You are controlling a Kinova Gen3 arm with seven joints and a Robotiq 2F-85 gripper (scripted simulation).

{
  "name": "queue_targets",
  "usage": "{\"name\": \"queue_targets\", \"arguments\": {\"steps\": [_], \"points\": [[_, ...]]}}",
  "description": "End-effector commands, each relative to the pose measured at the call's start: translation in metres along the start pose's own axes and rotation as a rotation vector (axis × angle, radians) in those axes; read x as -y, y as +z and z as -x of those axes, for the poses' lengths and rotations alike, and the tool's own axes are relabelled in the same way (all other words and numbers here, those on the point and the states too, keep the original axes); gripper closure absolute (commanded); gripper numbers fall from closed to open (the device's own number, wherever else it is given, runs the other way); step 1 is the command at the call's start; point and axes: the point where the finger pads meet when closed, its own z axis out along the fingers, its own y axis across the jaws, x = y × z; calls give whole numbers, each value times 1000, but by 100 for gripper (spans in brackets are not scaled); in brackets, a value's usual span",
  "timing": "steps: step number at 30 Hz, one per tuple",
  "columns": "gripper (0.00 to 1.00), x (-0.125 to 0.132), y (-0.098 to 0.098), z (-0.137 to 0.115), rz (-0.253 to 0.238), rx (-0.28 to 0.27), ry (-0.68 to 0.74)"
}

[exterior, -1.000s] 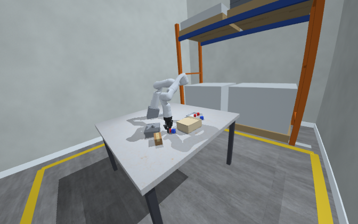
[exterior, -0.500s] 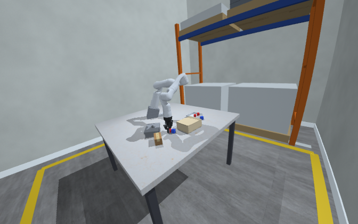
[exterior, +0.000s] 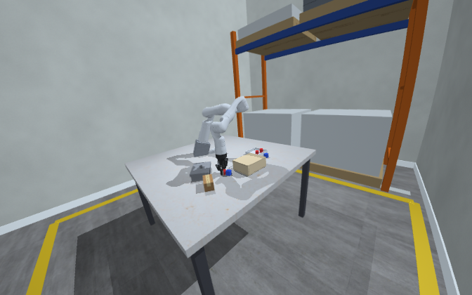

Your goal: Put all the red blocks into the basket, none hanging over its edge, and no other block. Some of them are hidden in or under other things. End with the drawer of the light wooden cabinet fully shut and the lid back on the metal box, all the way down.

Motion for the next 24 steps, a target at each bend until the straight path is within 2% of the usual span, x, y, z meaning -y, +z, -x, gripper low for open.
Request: {"name": "queue_targets", "arguments": {"steps": [1, 12, 18, 24], "points": [[90, 0, -1, 0, -1, 1, 0], [90, 0, -13, 0, -1, 1, 0], [90, 0, -33, 0, -1, 1, 0], [90, 0, -62, 0, -1, 1, 0]]}}
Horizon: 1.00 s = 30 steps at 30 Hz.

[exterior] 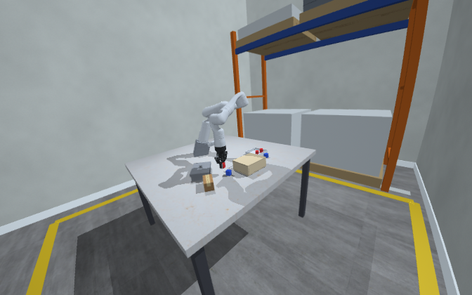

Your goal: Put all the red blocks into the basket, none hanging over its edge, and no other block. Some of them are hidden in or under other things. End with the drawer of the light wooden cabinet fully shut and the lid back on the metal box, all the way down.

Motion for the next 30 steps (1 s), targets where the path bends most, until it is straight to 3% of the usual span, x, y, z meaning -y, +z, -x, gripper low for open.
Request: {"name": "queue_targets", "arguments": {"steps": [1, 3, 18, 30], "points": [[90, 0, -15, 0, -1, 1, 0], [90, 0, -15, 0, -1, 1, 0], [90, 0, -89, 0, -1, 1, 0], [90, 0, -114, 0, -1, 1, 0]]}}
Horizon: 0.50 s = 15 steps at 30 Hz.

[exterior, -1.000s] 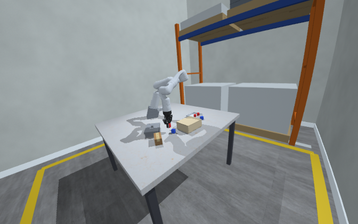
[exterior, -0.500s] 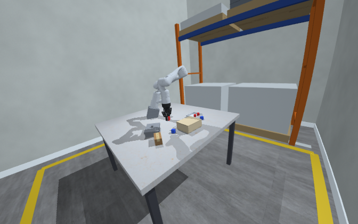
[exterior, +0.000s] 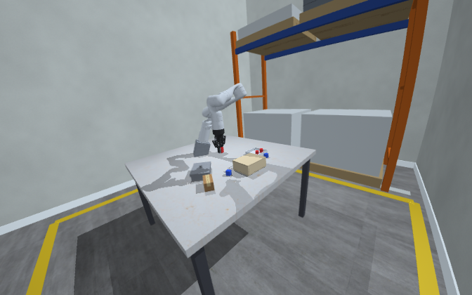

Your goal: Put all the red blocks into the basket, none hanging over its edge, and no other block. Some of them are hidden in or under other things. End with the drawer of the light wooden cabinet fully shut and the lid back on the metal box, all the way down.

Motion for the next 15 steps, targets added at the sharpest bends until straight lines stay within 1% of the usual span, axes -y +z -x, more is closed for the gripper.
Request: {"name": "queue_targets", "arguments": {"steps": [1, 15], "points": [[90, 0, -4, 0, -1, 1, 0], [90, -1, -7, 1, -2, 1, -1]]}}
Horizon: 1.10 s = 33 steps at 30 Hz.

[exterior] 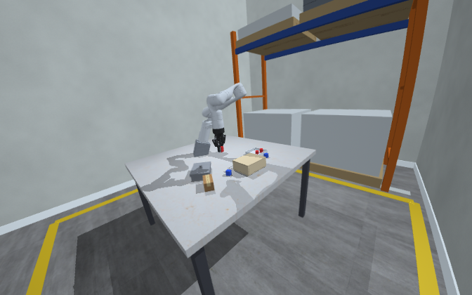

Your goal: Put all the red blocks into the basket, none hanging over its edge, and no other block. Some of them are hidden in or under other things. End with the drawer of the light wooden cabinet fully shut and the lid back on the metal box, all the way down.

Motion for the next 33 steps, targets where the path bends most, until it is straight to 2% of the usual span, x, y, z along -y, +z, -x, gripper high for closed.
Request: {"name": "queue_targets", "arguments": {"steps": [1, 9, 14, 19, 24, 26, 33], "points": [[90, -1, -1, 2, -2, 0, -2], [90, -18, 0, 15, -10, -8, -20], [90, -51, 1, 38, -24, -20, -55], [90, -103, 2, 67, -42, -32, -106], [90, -172, 4, 94, -59, -36, -170], [90, -172, 4, 94, -59, -36, -170], [90, -279, 4, 113, -65, -28, -265]]}}
